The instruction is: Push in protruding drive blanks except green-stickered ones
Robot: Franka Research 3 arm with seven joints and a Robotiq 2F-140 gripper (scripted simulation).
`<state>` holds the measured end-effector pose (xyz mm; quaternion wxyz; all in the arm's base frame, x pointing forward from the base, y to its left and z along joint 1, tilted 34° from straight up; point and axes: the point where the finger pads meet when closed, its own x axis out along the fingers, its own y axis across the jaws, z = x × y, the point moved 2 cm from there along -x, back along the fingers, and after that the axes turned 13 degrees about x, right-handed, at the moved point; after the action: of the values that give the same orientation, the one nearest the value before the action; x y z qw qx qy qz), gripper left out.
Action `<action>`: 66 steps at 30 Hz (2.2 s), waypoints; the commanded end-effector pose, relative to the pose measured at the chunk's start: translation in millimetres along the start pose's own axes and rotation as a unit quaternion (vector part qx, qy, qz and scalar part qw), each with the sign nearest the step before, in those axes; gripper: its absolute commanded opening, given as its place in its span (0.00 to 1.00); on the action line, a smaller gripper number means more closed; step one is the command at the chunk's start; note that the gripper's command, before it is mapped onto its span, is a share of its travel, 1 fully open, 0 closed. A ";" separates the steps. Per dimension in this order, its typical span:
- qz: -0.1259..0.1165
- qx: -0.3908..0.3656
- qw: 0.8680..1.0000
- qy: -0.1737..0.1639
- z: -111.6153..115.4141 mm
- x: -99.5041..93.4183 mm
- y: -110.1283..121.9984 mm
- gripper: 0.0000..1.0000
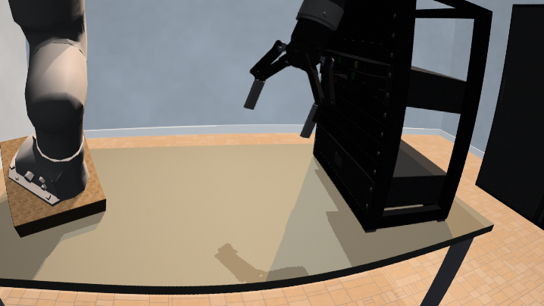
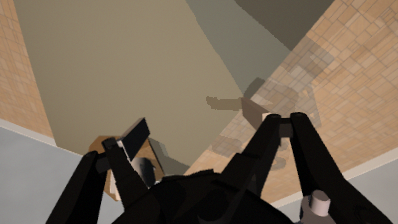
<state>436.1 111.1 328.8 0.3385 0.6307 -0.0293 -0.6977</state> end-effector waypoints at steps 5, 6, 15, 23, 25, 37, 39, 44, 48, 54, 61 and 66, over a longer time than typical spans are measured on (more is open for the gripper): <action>-0.007 0.005 1.000 0.011 -3.0 -4.0 -7.6 1.00; -0.008 0.006 1.000 0.013 -3.7 -4.9 -9.2 1.00; -0.024 0.019 0.999 0.038 -10.4 -14.7 -26.9 1.00; -0.057 0.046 0.994 0.083 -21.8 -35.8 -61.1 1.00; -0.057 0.046 0.994 0.083 -21.8 -35.8 -61.1 1.00; -0.134 0.112 0.970 0.172 -39.5 -87.0 -133.4 1.00; -0.144 0.121 0.965 0.182 -41.2 -94.1 -142.9 1.00; -0.167 0.142 0.954 0.204 -44.2 -108.8 -162.3 1.00; -0.188 0.162 0.943 0.222 -46.6 -122.1 -179.8 1.00; -0.216 0.190 0.926 0.246 -49.2 -139.0 -202.5 1.00; -0.245 0.221 0.905 0.268 -51.5 -155.2 -225.0 1.00; -0.266 0.244 0.889 0.282 -53.0 -165.4 -239.9 1.00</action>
<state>373.2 383.0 342.5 0.0402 0.8329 0.0865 -0.5451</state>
